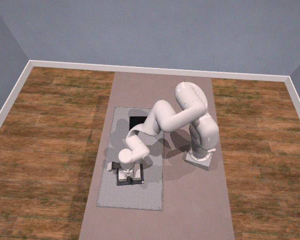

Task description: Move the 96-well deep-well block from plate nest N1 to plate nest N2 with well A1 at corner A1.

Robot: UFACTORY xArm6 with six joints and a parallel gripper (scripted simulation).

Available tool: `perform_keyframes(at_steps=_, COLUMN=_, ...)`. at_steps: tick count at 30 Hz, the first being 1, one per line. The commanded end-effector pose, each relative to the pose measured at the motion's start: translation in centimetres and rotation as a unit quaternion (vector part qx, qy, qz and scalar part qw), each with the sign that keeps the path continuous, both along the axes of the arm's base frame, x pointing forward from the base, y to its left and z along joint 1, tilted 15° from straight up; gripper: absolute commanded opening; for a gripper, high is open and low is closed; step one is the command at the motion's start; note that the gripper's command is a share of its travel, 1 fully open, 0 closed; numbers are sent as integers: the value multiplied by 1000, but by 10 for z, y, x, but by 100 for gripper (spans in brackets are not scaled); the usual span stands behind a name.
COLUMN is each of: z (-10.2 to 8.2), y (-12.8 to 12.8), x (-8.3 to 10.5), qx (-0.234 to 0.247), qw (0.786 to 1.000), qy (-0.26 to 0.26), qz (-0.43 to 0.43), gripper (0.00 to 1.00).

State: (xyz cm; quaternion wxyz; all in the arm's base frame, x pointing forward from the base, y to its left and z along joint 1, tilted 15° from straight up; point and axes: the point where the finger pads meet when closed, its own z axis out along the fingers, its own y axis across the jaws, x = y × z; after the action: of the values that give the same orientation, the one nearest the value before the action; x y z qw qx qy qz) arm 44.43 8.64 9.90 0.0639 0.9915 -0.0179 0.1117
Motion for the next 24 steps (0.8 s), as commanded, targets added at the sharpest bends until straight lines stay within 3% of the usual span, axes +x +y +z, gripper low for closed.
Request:
perform_keyframes(at_steps=1, z=2, y=1, x=1, qx=1, qw=1000, qy=-2, qz=0, gripper=0)
perform_keyframes(at_steps=7, z=3, y=1, x=1, qx=1, qw=1000, qy=-2, qz=0, gripper=0)
perform_keyframes(at_steps=24, z=27, y=4, x=-5, qx=1, qw=1000, qy=-2, qz=0, gripper=0)
